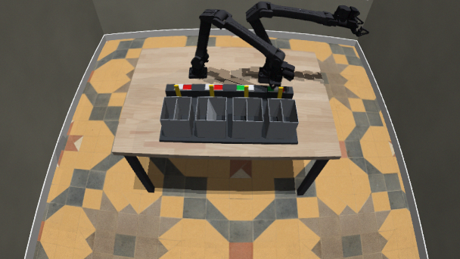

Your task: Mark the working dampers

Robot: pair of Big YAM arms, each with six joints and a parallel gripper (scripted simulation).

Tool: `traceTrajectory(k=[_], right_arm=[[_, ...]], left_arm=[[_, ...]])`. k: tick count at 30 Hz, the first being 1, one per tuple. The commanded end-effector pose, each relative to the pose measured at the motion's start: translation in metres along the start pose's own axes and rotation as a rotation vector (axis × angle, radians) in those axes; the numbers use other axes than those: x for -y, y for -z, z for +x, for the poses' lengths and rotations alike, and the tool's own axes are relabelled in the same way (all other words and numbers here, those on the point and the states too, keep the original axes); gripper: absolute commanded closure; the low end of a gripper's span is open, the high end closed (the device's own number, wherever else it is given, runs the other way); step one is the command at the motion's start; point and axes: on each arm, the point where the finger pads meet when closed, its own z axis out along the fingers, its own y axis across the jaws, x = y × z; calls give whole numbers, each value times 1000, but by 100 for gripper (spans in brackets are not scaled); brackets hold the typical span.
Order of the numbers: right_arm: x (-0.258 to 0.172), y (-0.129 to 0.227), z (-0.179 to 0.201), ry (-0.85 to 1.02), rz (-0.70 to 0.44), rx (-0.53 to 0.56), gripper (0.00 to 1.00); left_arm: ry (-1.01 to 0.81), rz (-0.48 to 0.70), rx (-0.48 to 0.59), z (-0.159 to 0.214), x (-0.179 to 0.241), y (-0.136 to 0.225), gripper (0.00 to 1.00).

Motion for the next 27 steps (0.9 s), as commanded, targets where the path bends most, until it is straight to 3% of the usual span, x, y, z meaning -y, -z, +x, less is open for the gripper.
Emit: traceTrajectory(k=[1,27], right_arm=[[2,12,-27,5,16,40,100],[2,11,-35,6,16,41,100]], left_arm=[[9,7,84,-46,4,-3,0],[9,7,84,-46,4,-3,0]])
